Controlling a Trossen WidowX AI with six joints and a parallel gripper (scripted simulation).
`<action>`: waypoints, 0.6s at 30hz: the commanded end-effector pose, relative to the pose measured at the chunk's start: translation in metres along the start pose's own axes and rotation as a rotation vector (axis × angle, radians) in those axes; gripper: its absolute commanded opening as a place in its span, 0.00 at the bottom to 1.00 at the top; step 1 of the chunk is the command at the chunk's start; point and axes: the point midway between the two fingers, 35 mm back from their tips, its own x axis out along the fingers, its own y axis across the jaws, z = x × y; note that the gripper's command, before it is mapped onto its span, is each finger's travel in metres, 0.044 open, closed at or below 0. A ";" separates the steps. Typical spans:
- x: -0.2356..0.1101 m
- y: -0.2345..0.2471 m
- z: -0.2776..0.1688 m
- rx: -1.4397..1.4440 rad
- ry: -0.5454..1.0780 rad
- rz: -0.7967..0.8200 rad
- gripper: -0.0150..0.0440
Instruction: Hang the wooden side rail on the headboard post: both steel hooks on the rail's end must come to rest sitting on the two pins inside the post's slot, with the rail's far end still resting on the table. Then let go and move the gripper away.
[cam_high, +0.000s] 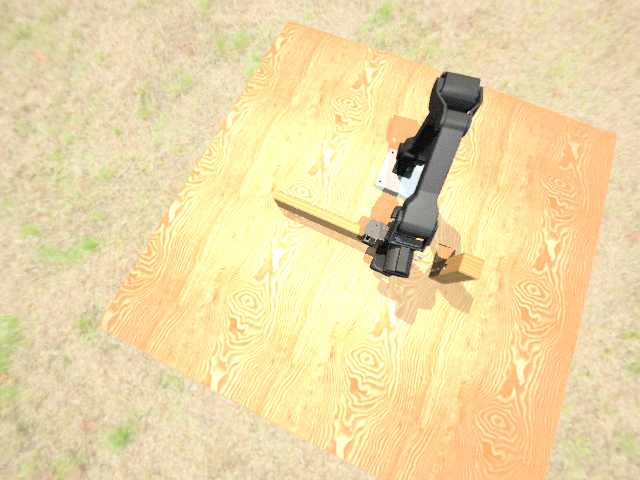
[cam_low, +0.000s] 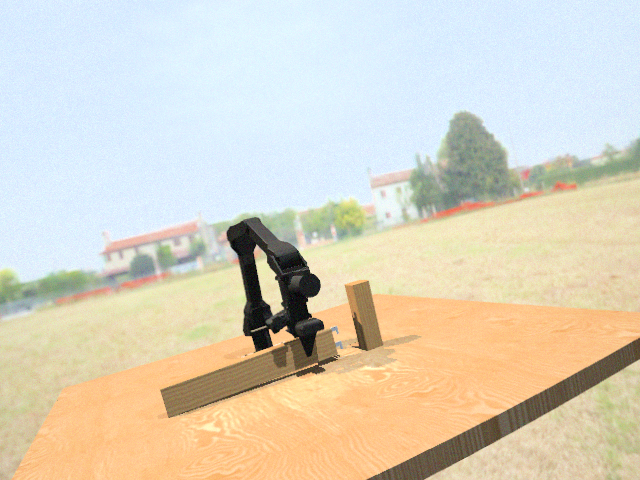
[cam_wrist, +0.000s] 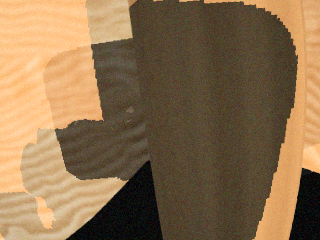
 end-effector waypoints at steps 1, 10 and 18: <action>-0.006 0.002 0.000 0.013 -0.001 0.016 0.25; -0.008 0.002 0.000 0.013 -0.001 0.016 0.25; -0.009 0.002 0.000 0.013 -0.001 0.016 0.25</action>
